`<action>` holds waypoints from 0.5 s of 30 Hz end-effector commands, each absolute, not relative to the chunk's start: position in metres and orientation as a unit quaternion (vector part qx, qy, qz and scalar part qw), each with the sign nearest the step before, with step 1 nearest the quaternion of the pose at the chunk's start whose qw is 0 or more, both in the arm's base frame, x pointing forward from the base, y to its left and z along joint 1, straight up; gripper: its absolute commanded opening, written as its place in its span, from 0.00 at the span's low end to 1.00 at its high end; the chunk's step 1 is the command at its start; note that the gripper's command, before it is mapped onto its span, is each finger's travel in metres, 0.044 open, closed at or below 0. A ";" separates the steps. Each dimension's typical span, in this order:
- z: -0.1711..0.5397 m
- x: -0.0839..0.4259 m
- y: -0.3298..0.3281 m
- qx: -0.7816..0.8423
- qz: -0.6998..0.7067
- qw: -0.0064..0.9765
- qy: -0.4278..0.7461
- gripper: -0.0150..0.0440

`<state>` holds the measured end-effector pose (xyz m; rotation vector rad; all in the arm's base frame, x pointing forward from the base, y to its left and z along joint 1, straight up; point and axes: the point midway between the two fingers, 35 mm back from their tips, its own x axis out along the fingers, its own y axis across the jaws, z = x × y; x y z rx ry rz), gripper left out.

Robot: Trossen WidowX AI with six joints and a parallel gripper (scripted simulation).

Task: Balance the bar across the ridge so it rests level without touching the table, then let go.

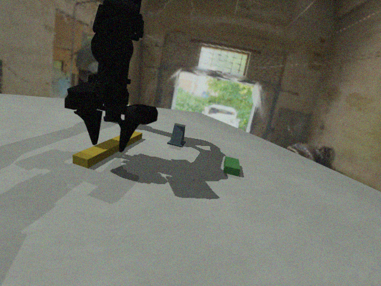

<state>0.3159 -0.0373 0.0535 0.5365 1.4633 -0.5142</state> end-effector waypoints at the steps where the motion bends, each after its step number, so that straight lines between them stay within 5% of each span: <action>1: 0.049 0.314 -0.038 0.235 -0.230 0.679 0.657 0.79; 12: 0.049 0.314 -0.038 0.235 -0.230 0.679 0.657 0.79; 15: 0.051 0.315 -0.037 0.239 -0.230 0.680 0.655 0.65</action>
